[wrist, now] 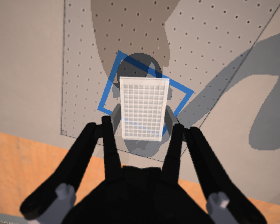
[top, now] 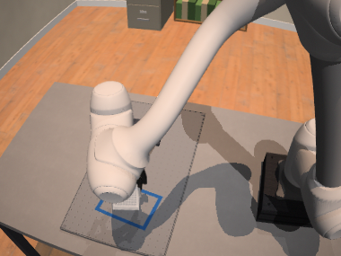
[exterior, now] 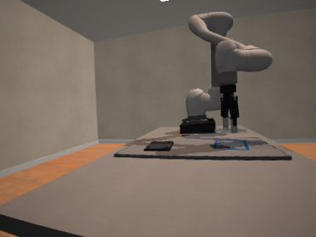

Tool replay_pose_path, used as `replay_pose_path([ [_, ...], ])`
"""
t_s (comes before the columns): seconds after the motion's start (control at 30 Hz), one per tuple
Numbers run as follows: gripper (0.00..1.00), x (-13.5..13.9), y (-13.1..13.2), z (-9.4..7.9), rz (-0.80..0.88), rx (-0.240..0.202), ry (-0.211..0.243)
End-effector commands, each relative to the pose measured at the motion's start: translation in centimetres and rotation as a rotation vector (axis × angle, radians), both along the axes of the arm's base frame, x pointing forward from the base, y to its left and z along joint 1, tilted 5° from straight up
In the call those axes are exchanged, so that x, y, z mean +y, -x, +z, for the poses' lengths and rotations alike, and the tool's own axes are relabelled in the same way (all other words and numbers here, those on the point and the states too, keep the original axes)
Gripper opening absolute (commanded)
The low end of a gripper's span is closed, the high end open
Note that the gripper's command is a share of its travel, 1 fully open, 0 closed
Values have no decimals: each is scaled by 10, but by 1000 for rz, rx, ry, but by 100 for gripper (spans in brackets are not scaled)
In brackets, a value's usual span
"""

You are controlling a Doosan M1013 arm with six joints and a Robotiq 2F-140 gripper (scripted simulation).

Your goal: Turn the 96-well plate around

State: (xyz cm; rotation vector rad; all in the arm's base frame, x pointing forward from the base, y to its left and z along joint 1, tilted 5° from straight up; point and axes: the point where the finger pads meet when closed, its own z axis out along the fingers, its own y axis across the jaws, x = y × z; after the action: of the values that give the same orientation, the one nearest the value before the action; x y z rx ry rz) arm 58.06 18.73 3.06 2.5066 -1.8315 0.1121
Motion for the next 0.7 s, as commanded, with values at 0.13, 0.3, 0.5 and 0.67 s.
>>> replay_pose_path([
  [0.13,0,0,0,0,0,0,0],
  [0.3,0,0,0,0,0,0,0],
  [0.5,0,0,0,-3,0,0,0],
  [0.67,0,0,0,-5,0,0,0],
])
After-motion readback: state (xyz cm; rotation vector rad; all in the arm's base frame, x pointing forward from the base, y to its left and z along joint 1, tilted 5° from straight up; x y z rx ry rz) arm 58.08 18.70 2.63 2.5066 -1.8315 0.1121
